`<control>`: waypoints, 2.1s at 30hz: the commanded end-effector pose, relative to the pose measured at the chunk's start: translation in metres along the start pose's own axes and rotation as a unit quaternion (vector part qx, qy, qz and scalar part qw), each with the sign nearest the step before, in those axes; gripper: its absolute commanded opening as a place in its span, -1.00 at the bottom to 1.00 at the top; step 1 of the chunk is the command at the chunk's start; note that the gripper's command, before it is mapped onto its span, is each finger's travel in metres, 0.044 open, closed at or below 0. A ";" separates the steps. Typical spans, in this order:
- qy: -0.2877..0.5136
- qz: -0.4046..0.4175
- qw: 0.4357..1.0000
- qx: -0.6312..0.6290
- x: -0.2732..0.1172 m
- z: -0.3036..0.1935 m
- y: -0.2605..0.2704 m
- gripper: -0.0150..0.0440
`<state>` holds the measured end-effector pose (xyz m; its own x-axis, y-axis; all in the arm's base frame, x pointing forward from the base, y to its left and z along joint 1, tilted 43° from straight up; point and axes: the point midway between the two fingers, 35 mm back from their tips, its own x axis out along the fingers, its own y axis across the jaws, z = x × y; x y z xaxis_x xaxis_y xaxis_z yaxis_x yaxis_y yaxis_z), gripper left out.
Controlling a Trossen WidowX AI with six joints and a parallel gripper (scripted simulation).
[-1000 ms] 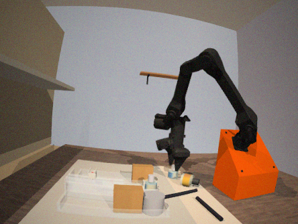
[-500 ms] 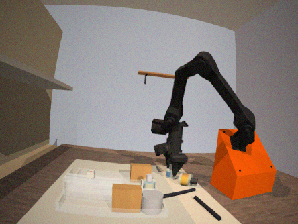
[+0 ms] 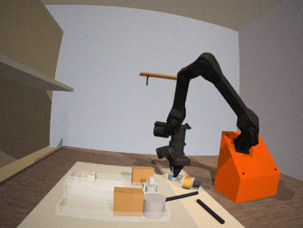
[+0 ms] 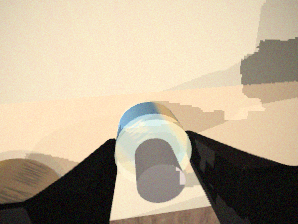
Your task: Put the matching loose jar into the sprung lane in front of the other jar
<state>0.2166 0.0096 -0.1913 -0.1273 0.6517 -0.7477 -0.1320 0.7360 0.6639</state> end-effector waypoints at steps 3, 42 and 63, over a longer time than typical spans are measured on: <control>-0.001 0.001 1.000 0.003 -0.004 0.001 0.000 -0.23; 0.003 -0.009 1.000 -0.006 -0.070 0.057 0.092 -0.49; -0.001 0.006 1.000 -0.004 -0.031 0.071 0.143 -0.49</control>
<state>0.2761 0.1016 -0.0673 -0.1184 0.6564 -0.7451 -0.1481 0.7303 0.6669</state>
